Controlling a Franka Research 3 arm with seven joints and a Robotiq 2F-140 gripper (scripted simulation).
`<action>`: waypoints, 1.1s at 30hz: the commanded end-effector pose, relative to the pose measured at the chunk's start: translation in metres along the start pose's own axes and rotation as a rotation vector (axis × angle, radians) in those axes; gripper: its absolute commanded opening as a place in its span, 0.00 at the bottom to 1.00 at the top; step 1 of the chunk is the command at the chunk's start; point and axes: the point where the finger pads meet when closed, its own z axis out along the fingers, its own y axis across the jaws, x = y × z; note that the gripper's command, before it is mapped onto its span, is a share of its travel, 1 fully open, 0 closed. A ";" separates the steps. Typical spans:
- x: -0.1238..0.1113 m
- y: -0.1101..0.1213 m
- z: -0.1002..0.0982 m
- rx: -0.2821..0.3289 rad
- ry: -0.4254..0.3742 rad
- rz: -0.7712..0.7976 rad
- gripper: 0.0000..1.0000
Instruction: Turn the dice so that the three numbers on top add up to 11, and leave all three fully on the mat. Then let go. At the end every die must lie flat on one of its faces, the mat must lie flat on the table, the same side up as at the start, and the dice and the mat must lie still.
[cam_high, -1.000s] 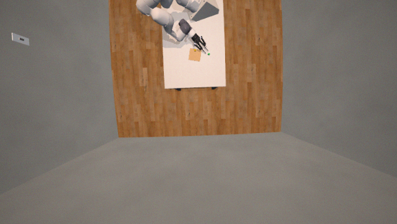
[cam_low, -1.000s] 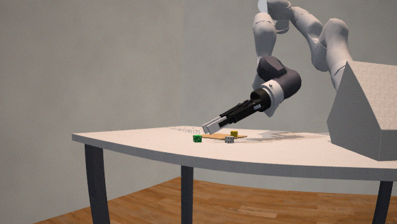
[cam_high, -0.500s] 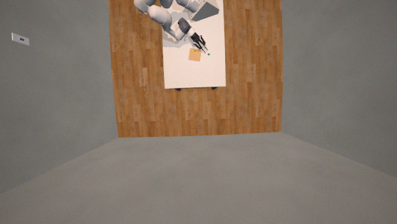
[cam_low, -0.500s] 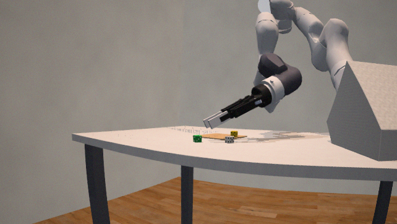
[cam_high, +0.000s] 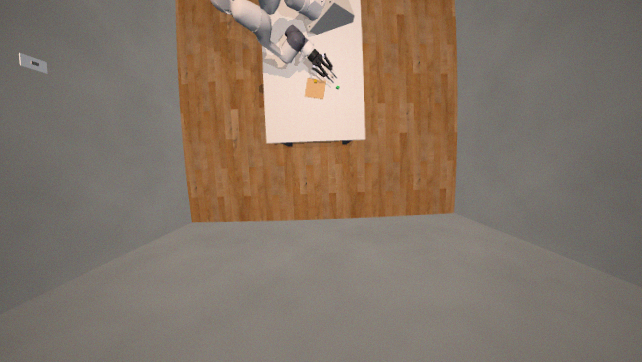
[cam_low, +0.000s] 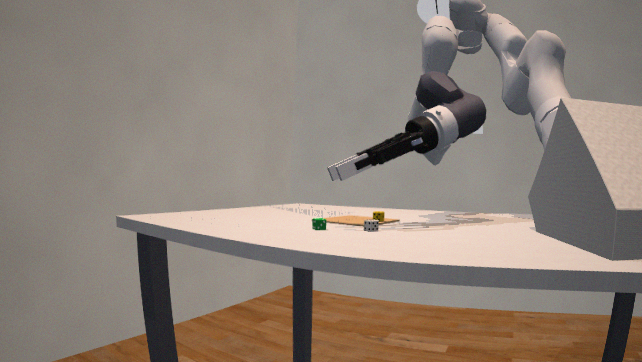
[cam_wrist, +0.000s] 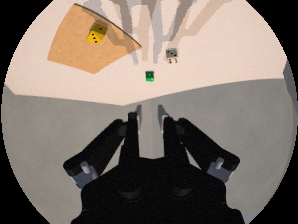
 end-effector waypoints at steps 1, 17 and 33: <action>0.003 0.005 -0.003 0.042 0.069 -0.007 0.21; -0.068 -0.078 0.010 0.105 -0.095 0.107 0.21; -0.277 -0.232 -0.039 0.035 -0.341 0.097 0.21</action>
